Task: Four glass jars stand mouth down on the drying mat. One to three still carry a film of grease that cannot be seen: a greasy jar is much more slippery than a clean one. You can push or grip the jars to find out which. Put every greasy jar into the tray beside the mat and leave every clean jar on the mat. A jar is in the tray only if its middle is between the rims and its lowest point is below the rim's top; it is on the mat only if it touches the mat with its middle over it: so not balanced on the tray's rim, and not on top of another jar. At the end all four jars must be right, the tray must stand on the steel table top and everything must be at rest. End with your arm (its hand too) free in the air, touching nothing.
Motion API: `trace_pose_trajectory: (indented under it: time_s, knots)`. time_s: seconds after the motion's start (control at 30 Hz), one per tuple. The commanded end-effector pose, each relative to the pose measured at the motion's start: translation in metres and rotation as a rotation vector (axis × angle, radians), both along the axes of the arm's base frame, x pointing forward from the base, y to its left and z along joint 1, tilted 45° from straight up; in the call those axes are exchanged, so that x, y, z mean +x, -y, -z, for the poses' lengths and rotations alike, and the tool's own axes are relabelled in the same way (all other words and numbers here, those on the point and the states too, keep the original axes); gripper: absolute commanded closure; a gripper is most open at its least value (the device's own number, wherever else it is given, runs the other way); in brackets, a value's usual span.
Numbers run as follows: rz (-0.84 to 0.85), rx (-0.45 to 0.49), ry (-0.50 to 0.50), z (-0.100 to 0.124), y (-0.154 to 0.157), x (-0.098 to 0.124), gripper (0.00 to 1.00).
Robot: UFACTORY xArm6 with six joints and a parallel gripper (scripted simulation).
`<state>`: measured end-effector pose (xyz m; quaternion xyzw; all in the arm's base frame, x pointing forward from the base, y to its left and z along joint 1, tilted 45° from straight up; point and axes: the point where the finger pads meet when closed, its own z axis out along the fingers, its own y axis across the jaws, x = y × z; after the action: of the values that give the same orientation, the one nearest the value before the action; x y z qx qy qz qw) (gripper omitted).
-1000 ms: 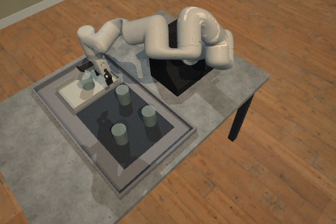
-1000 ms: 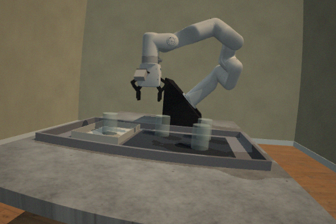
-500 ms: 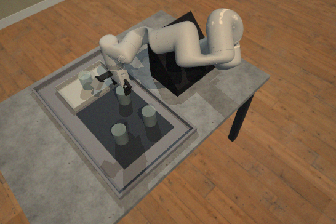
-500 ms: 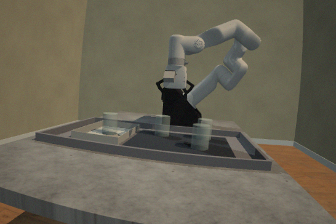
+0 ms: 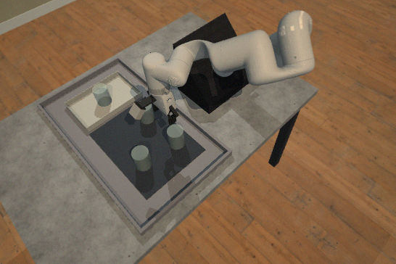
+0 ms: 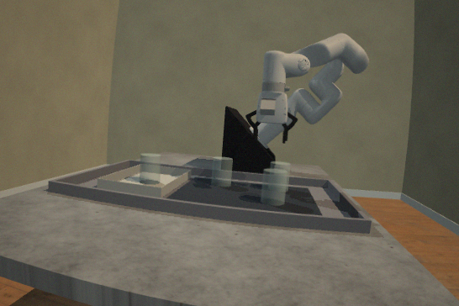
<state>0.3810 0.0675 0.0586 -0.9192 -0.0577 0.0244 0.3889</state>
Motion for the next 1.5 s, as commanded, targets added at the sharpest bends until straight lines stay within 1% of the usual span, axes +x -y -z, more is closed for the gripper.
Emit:
trace_pose_trajectory:
  time_s: [0.0,0.1,0.4,0.77,1.47]
  knots:
    - [0.006,-0.008,0.006,-0.032,-0.026,-0.011,0.0]
    - [0.006,-0.008,0.006,-0.032,-0.026,-0.011,0.0]
    - [0.006,-0.008,0.006,0.007,-0.065,-0.016,0.0]
    - [0.006,-0.008,0.006,0.007,-0.065,-0.016,0.0]
    - [0.006,-0.008,0.006,0.034,-0.091,-0.019,0.0]
